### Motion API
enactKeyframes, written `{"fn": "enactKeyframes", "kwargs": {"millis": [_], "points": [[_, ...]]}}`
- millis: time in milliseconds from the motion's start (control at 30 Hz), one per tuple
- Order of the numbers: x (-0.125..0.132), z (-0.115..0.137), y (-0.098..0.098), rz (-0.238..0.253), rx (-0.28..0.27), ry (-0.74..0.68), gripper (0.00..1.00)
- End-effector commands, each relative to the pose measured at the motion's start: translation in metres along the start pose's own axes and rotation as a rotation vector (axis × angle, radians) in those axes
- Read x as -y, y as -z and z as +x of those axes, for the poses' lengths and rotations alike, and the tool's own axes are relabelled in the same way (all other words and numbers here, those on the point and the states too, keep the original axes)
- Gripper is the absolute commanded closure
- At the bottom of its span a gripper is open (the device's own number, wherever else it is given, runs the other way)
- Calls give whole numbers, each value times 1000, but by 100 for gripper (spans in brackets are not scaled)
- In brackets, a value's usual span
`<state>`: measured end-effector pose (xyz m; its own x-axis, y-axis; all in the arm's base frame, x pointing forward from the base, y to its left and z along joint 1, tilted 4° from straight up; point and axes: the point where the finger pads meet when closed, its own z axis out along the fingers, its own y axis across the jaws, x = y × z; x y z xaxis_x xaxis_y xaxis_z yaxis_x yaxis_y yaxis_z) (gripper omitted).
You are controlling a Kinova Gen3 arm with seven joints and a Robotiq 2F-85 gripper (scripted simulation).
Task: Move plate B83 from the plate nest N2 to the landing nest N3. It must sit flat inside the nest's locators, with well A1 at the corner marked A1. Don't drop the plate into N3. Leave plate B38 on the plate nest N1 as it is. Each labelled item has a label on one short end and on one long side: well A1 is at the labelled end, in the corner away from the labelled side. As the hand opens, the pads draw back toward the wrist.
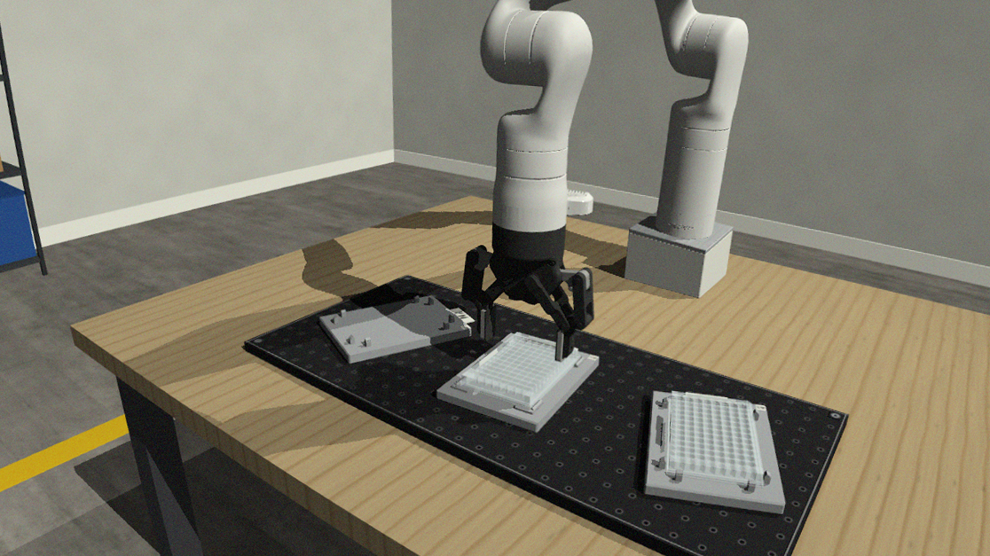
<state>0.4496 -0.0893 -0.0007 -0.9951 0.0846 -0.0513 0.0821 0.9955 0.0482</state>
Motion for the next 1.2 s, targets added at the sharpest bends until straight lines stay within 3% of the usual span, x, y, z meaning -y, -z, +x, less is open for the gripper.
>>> {"fn": "enactKeyframes", "kwargs": {"millis": [0,500,1167], "points": [[0,-4,8,-3,8,-3,0],[0,-4,26,-3,8,-3,0],[0,-3,24,0,8,-1,0]]}}
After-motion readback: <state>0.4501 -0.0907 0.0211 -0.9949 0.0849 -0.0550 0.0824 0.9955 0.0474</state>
